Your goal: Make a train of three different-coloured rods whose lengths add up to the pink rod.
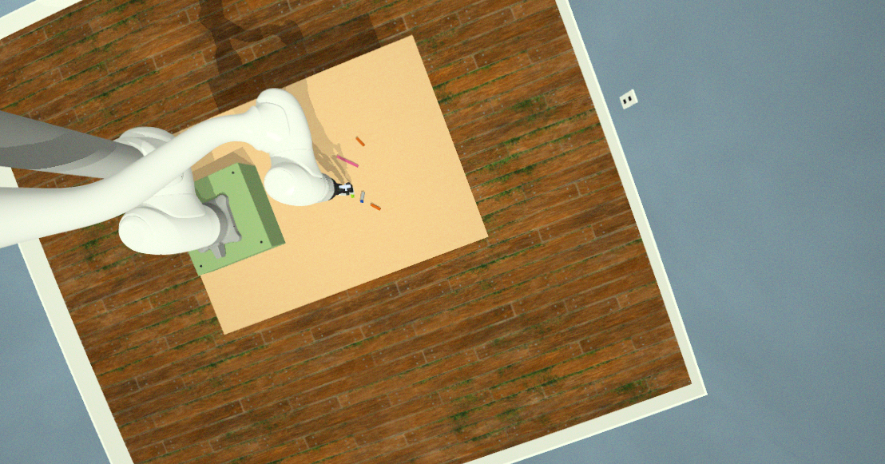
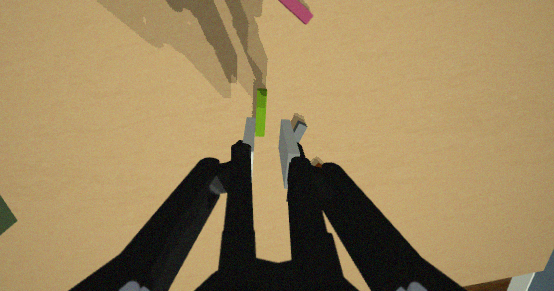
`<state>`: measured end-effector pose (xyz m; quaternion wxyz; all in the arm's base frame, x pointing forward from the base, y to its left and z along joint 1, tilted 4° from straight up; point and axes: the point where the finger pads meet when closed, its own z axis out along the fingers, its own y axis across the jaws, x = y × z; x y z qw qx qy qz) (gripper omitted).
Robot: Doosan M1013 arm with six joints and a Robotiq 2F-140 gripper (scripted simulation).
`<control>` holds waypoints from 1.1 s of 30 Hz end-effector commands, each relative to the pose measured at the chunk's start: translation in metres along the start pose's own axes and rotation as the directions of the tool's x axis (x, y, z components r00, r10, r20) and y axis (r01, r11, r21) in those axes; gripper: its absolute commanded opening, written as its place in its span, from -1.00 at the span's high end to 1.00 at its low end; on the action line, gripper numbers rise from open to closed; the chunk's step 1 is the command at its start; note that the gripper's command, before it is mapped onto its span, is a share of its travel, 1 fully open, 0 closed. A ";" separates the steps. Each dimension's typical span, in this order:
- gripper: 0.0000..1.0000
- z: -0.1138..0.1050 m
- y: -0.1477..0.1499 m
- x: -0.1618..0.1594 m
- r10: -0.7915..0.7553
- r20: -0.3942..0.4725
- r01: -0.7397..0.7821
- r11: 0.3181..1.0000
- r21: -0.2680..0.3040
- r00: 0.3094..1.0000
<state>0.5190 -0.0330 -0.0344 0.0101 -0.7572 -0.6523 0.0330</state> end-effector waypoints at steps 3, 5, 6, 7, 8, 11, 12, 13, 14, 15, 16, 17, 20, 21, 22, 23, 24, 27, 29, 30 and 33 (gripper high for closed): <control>0.71 0.012 -0.005 0.003 -0.007 -0.002 0.007 1.000 0.007 1.000; 0.71 0.015 -0.005 0.003 -0.007 -0.002 0.007 1.000 0.007 1.000; 0.71 0.017 -0.005 0.003 -0.007 -0.002 0.007 1.000 0.007 1.000; 0.71 0.018 -0.006 0.003 -0.007 -0.002 0.007 1.000 0.007 1.000; 0.71 0.020 -0.006 0.003 -0.007 -0.002 0.007 1.000 0.007 1.000; 0.71 0.024 -0.006 0.003 -0.007 -0.002 0.007 1.000 0.007 1.000; 0.71 0.025 -0.006 0.003 -0.007 -0.002 0.007 1.000 0.007 1.000; 0.71 0.026 -0.006 0.003 -0.007 -0.002 0.007 1.000 0.007 1.000; 0.71 0.026 -0.006 0.003 -0.007 -0.002 0.007 1.000 0.007 1.000; 0.71 0.026 -0.006 0.003 -0.007 -0.002 0.007 1.000 0.007 1.000; 0.71 0.027 -0.006 0.003 -0.007 -0.002 0.007 1.000 0.007 1.000; 0.71 0.028 -0.006 0.003 -0.007 -0.002 0.007 1.000 0.007 1.000; 0.71 0.030 -0.006 0.003 -0.007 -0.002 0.007 1.000 0.007 1.000; 0.71 0.031 -0.006 0.003 -0.007 -0.002 0.007 1.000 0.007 1.000; 0.71 0.032 -0.006 0.003 -0.007 -0.002 0.007 1.000 0.007 1.000; 0.71 0.032 -0.006 0.003 -0.007 -0.002 0.007 1.000 0.007 1.000; 0.71 0.033 -0.006 0.003 -0.007 -0.002 0.007 1.000 0.007 1.000; 0.71 0.034 -0.006 0.003 -0.007 -0.002 0.007 1.000 0.007 1.000; 0.71 0.034 -0.006 0.003 -0.007 -0.002 0.007 1.000 0.007 1.000; 0.71 0.034 -0.006 0.003 -0.007 -0.002 0.007 1.000 0.007 1.000; 0.71 0.034 -0.006 0.003 -0.007 -0.002 0.007 1.000 0.007 1.000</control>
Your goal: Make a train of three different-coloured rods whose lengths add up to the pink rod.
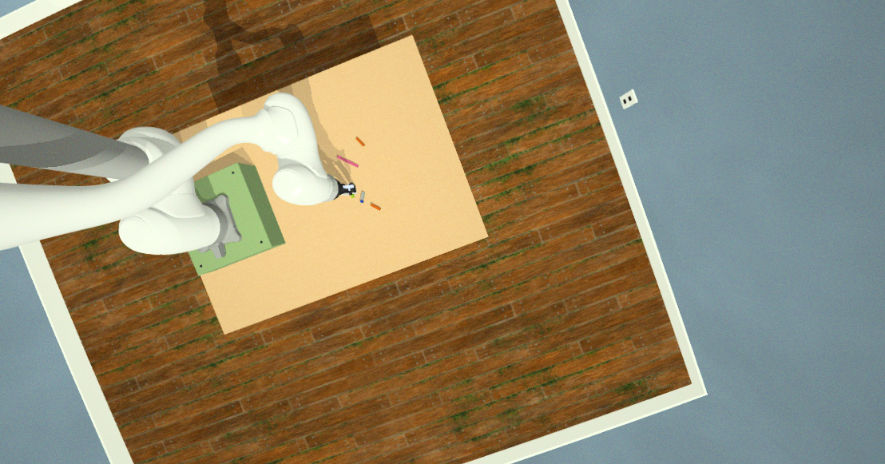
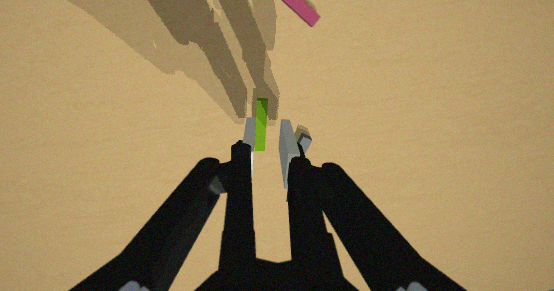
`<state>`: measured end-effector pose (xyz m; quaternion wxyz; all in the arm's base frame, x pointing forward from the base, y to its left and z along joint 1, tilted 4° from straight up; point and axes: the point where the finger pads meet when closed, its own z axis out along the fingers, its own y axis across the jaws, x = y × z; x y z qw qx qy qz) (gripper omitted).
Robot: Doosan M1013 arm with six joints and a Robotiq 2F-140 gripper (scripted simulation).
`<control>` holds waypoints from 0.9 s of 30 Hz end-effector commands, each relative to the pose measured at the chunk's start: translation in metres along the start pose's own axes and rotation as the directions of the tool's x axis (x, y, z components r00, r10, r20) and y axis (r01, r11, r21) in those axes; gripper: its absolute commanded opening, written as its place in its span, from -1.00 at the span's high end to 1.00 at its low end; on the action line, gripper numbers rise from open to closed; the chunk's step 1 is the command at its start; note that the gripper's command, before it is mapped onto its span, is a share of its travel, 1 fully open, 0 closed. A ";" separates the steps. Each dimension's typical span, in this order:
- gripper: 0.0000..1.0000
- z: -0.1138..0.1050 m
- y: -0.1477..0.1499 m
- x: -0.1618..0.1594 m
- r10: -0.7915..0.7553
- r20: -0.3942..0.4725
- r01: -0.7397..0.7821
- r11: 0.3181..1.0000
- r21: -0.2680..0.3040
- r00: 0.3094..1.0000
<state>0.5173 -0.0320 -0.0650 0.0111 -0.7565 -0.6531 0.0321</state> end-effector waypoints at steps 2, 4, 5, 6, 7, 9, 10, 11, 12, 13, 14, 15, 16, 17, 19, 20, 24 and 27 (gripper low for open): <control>0.71 0.003 -0.005 0.001 -0.005 0.001 0.005 1.000 0.007 1.000; 0.71 0.003 -0.005 0.001 -0.005 0.001 0.005 1.000 0.007 1.000; 0.71 0.003 -0.005 0.001 -0.005 0.001 0.005 1.000 0.007 1.000; 0.71 0.003 -0.005 0.001 -0.005 0.001 0.005 1.000 0.007 1.000; 0.71 0.003 -0.005 0.001 -0.005 0.001 0.005 1.000 0.007 1.000; 0.71 0.003 -0.005 0.001 -0.005 0.001 0.005 1.000 0.007 1.000; 0.71 0.003 -0.005 0.001 -0.005 0.001 0.005 1.000 0.007 1.000; 0.71 0.003 -0.005 0.001 -0.005 0.001 0.005 1.000 0.007 1.000; 0.71 0.003 -0.005 0.001 -0.005 0.001 0.005 1.000 0.007 1.000; 0.71 0.003 -0.005 0.001 -0.005 0.001 0.005 1.000 0.007 1.000; 0.71 0.003 -0.005 0.001 -0.005 0.001 0.005 1.000 0.007 1.000; 0.71 0.003 -0.005 0.001 -0.005 0.001 0.005 1.000 0.007 1.000; 0.71 0.003 -0.005 0.001 -0.005 0.001 0.005 1.000 0.007 1.000; 0.71 0.003 -0.005 0.001 -0.005 0.001 0.005 1.000 0.007 1.000; 0.71 0.003 -0.005 0.001 -0.005 0.001 0.005 1.000 0.007 1.000; 0.71 0.003 -0.005 0.001 -0.005 0.001 0.005 1.000 0.007 1.000; 0.71 0.003 -0.005 0.001 -0.005 0.001 0.005 1.000 0.007 1.000; 0.71 0.003 -0.005 0.001 -0.005 0.001 0.005 1.000 0.007 1.000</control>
